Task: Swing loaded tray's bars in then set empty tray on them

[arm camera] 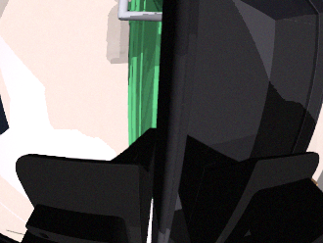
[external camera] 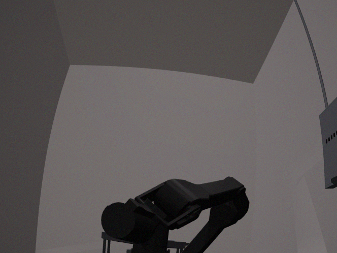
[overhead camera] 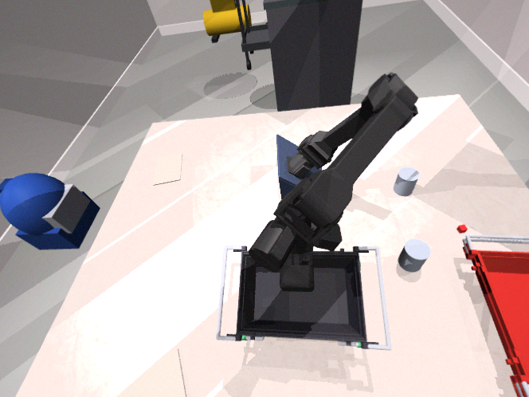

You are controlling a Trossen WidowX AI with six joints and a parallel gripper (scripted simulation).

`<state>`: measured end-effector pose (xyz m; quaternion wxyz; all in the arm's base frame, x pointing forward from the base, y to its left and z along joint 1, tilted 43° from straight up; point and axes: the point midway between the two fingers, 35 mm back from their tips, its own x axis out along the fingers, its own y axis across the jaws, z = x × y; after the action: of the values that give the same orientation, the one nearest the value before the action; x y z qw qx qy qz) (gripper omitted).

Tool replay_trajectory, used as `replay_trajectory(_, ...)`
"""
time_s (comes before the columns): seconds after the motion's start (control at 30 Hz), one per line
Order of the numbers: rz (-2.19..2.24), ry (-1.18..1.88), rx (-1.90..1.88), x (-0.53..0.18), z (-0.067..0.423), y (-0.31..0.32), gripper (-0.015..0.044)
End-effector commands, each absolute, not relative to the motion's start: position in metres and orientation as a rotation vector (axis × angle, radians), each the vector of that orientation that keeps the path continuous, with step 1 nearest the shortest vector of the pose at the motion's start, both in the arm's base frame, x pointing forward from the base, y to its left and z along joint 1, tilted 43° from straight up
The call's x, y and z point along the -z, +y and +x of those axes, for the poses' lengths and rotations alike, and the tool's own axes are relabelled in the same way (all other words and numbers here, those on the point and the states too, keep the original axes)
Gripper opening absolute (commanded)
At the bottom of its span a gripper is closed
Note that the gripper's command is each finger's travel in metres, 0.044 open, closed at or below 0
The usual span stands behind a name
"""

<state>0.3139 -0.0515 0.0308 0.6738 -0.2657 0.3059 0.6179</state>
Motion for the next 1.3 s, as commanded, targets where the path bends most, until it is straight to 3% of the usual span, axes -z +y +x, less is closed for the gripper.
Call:
replay_trajectory(0.0,-0.593,0.698,-1.411,-0.0287,0.3105,-0.0469,0.0000)
replay_trajectory(1.27,-0.593,0.698,-1.411,-0.0233,0.3070,-0.0415,0.0000)
